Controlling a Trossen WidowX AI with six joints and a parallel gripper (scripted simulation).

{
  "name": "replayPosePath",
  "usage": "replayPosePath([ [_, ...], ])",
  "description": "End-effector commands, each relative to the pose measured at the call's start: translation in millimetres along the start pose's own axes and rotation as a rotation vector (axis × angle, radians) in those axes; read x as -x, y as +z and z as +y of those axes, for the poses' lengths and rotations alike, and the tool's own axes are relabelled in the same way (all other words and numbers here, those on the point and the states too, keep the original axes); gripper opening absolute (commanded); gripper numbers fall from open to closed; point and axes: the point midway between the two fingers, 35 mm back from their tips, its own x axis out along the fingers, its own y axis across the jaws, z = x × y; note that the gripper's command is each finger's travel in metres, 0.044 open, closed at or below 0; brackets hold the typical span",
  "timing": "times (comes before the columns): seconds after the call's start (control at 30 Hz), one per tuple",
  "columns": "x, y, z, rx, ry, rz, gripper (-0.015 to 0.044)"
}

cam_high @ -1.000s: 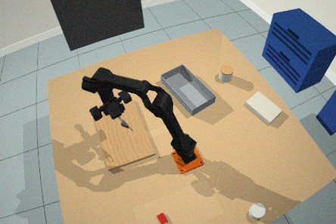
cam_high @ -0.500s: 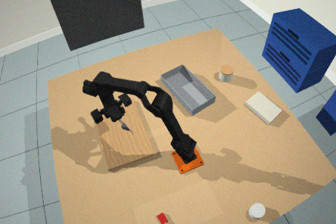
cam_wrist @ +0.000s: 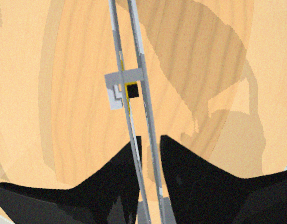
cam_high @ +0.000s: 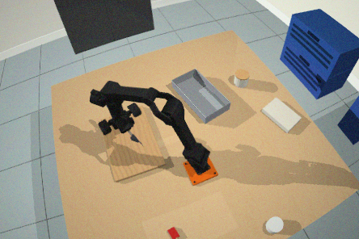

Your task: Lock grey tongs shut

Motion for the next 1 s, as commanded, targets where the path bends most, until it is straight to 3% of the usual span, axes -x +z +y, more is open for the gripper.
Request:
replayPosePath([
  [0.0,-6,0,-1,-0.004,-0.002,0.000,-0.0150],
  [0.97,-53,3,1,-0.002,0.001,0.000,-0.0150],
])
